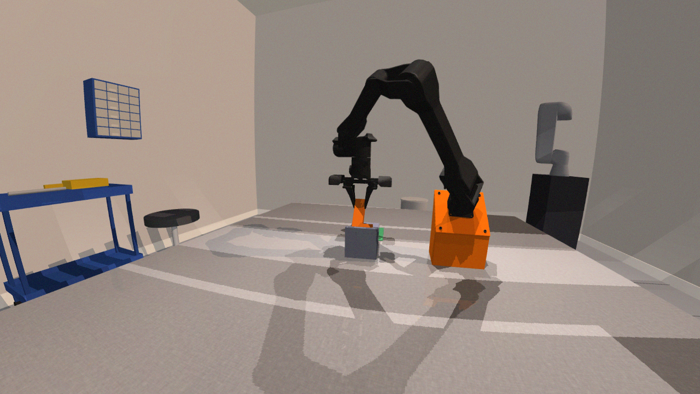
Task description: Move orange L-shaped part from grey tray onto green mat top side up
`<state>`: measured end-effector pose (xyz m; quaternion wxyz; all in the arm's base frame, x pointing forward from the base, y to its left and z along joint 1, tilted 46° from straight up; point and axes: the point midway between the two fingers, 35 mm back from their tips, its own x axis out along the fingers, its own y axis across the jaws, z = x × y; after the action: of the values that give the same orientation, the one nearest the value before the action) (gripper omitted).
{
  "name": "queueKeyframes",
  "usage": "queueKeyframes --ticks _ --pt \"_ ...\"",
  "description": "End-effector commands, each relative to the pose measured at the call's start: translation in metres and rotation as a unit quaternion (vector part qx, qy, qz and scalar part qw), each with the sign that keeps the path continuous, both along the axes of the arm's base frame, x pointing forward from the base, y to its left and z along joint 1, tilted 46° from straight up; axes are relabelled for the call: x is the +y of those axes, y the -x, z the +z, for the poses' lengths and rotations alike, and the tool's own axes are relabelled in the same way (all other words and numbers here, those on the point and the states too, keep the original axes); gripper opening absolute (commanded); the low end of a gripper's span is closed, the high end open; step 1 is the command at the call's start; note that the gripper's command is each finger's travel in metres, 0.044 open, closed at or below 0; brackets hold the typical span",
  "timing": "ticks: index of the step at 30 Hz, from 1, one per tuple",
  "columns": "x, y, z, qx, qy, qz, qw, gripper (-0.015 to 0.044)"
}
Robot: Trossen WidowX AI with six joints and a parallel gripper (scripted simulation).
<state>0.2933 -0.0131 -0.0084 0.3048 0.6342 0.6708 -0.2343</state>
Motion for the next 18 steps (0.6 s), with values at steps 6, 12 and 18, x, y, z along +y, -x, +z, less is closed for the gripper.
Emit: queueKeyframes --ticks 6,12,18 --pt "-0.01 0.0 0.011 -0.001 0.0 0.001 1.0 0.0" --pt "-0.017 0.0 0.017 -0.001 0.0 0.001 1.0 0.0" --pt "-0.02 0.0 0.02 -0.001 0.0 0.001 1.0 0.0"
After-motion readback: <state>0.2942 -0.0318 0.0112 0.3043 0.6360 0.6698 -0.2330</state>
